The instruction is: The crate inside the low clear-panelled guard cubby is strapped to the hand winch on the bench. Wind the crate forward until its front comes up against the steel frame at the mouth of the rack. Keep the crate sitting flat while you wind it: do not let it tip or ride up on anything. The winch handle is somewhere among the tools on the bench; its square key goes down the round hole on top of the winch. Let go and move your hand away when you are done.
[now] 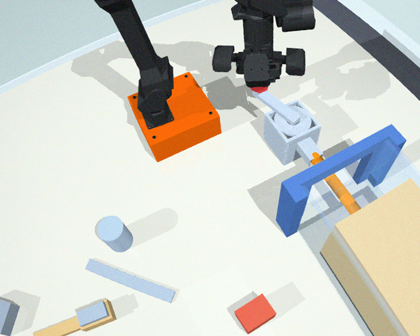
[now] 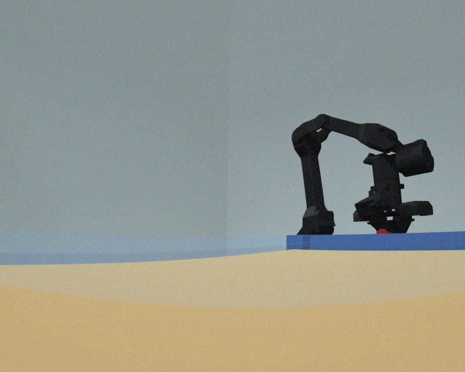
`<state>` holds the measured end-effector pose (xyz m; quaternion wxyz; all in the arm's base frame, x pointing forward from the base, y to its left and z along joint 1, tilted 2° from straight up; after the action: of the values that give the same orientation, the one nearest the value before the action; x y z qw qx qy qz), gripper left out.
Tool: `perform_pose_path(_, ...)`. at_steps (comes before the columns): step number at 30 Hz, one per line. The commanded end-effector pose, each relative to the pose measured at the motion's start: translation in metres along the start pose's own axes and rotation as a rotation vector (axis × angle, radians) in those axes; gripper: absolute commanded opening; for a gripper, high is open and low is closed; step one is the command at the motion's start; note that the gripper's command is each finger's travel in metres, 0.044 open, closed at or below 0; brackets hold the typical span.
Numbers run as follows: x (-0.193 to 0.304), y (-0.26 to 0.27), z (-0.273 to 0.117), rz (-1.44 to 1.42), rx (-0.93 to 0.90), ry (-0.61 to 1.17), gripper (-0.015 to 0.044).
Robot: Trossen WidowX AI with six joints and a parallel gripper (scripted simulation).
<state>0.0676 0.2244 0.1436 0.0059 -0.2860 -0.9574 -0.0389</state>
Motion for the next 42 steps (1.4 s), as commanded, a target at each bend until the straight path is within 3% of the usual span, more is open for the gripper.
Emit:
perform_pose_path(1,-0.014,-0.009,0.002,0.010,0.017,-0.025,0.0000)
perform_pose_path(42,-0.079,-0.017,0.000,0.010,0.017,-0.033,0.0000)
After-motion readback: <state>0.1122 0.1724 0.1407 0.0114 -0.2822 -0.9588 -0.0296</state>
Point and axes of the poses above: the point midway between the two fingers, 35 mm back from their tips, its own z axis out along the fingers, its own y axis across the jaws, x = y × z, the point moved 5 cm from there along -z, back along the fingers, and after that the axes turned 2 degrees about z, right-handed, at the moved point
